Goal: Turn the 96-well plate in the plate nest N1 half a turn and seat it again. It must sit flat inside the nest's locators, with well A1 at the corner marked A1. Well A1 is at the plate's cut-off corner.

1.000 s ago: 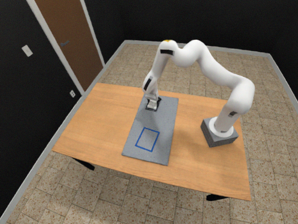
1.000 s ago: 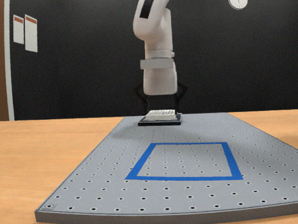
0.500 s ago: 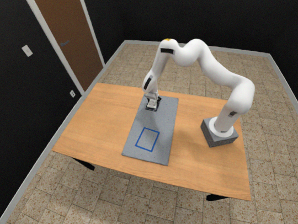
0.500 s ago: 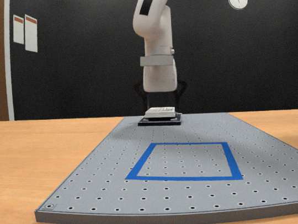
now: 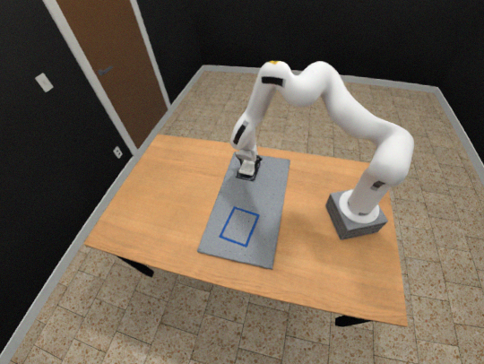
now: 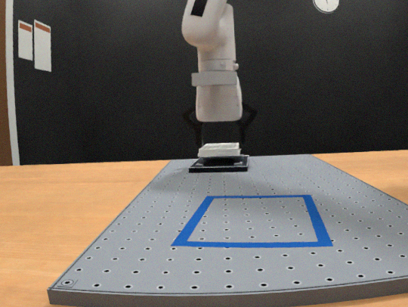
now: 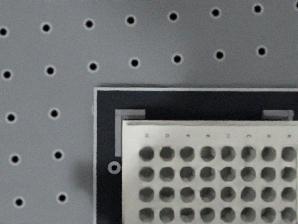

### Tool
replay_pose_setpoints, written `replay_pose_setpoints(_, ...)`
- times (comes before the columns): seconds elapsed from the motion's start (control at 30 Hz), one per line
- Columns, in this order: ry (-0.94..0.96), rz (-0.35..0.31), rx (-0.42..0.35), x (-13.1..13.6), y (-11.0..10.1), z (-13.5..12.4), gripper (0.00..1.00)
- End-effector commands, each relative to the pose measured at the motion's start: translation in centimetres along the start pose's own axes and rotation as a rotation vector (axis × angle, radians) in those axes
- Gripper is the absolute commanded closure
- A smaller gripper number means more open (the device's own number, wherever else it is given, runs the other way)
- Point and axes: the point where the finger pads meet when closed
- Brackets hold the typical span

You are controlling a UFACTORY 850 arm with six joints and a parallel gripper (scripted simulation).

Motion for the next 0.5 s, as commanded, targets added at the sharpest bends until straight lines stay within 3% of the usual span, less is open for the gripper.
replay_pose_setpoints(0.0, 0.000, -0.002, 0.000, 0.1, -0.2, 0.0, 1.00)
replay_pose_setpoints(0.47, 0.000, -0.002, -0.001, 0.1, -1.7, 0.0, 1.00)
Point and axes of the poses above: the point where the finger pads meet when closed, its own y axis out along the fingers, its own x axis across the jaws, z = x × y, and after that the axes turned 1 degree about -y, right-handed
